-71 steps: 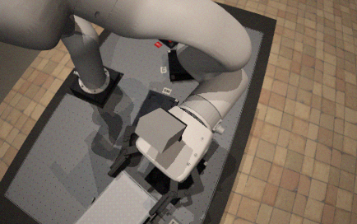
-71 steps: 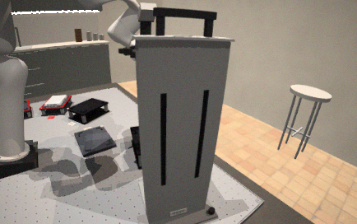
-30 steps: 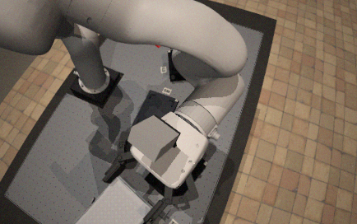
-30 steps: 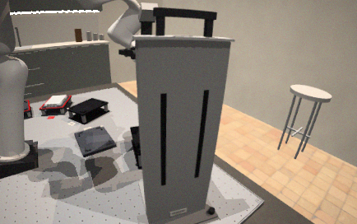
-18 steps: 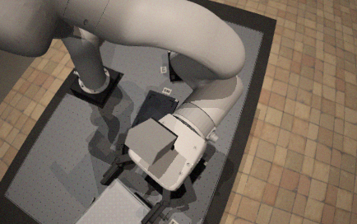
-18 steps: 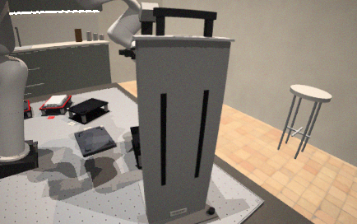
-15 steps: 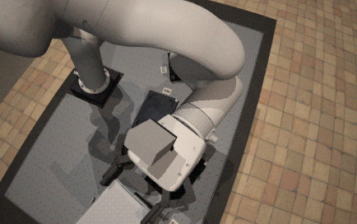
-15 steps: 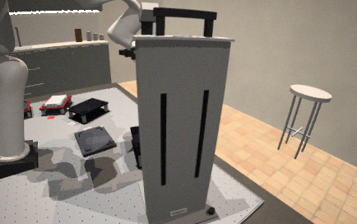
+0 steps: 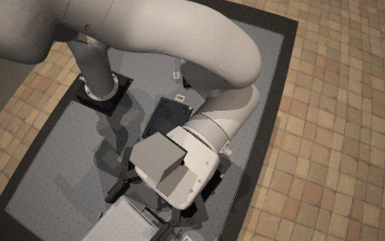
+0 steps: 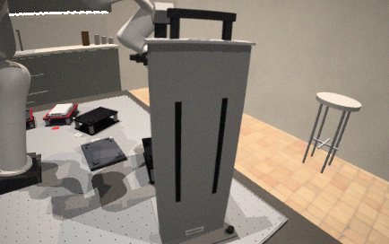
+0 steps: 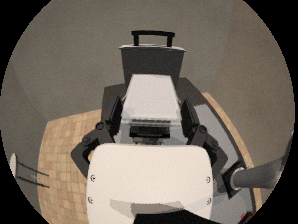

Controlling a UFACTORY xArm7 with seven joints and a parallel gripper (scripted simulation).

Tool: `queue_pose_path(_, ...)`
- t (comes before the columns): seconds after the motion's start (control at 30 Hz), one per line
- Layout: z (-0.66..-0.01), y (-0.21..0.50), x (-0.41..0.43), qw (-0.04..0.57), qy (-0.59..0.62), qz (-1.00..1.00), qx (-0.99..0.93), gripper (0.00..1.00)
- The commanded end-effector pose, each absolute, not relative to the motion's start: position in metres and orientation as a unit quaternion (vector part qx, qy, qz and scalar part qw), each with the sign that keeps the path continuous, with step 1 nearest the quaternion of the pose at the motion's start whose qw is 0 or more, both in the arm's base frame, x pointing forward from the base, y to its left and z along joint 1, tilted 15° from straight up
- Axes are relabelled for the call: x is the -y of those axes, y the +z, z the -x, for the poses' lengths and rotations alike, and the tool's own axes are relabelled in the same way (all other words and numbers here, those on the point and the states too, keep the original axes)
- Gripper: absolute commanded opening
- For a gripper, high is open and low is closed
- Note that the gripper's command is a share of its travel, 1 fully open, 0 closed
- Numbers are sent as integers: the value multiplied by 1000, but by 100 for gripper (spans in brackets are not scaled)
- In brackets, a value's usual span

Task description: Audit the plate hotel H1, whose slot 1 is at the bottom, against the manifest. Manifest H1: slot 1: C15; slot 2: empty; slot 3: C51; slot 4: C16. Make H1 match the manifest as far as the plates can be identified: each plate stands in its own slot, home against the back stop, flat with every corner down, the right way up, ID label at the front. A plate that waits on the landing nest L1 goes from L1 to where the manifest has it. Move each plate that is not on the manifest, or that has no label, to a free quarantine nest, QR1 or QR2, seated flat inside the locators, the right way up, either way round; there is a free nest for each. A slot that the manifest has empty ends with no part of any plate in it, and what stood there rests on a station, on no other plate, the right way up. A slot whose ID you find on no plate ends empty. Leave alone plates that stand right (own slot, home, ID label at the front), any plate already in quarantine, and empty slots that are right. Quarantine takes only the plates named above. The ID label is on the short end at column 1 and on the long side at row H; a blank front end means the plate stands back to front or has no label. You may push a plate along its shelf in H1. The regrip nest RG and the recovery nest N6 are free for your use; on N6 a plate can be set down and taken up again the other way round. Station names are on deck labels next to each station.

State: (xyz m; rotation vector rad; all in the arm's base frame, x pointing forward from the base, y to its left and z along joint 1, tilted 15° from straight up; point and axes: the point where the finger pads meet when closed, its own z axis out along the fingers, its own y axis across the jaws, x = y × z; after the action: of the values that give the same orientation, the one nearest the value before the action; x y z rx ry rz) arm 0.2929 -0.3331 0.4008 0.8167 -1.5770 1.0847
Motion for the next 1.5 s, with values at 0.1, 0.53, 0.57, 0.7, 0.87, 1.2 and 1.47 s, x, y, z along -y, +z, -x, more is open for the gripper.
queue_pose_path(0.1,-292,402,336,505,450,-338,654,0)
queue_pose_path(0.53,-290,401,341,505,450,-338,654,0)
queue_pose_path(0.57,-290,401,342,505,450,-338,654,0)
queue_pose_path(0.7,-289,401,344,505,450,-338,654,0)
queue_pose_path(0.87,-288,401,346,505,450,-338,654,0)
queue_pose_path(1.2,-287,401,349,505,450,-338,654,0)
queue_pose_path(1.47,-287,401,349,505,450,-338,654,0)
